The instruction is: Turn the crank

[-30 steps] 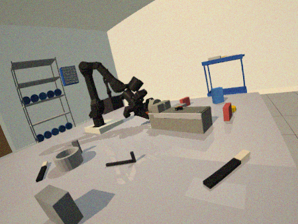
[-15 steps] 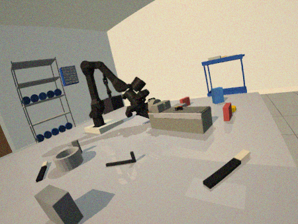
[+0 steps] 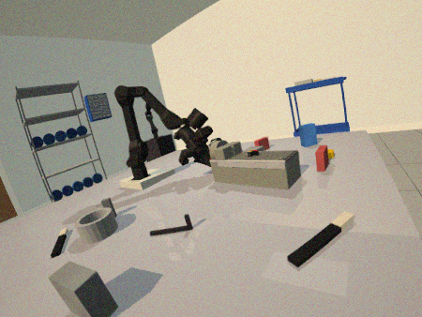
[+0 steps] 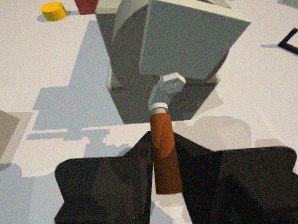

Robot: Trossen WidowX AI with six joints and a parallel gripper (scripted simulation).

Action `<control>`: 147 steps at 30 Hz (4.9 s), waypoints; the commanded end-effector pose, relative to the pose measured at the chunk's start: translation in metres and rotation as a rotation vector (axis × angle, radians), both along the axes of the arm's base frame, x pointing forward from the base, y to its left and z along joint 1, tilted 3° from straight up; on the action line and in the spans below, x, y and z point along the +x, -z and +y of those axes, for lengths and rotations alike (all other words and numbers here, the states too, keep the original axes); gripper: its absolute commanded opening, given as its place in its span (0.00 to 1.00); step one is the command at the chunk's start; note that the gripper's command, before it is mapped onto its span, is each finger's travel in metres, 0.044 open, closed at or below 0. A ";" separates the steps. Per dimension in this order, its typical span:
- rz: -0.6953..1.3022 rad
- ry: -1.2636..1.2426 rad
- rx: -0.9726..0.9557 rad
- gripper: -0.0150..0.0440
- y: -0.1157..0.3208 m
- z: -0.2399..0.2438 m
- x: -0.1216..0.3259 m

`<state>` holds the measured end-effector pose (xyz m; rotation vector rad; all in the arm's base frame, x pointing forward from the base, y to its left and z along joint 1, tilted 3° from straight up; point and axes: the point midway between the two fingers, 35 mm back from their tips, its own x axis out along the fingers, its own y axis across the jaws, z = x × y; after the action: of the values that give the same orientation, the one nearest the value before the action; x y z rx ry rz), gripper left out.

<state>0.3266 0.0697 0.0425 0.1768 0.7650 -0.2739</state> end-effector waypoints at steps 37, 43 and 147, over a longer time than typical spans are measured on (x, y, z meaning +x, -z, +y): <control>-0.005 -0.020 0.016 0.25 -0.010 0.016 0.005; -0.005 -0.020 0.016 0.25 -0.012 0.017 0.005; -0.005 -0.020 0.012 0.25 -0.055 -0.026 -0.009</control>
<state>0.3202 0.0522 0.1004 0.1875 0.7606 -0.2231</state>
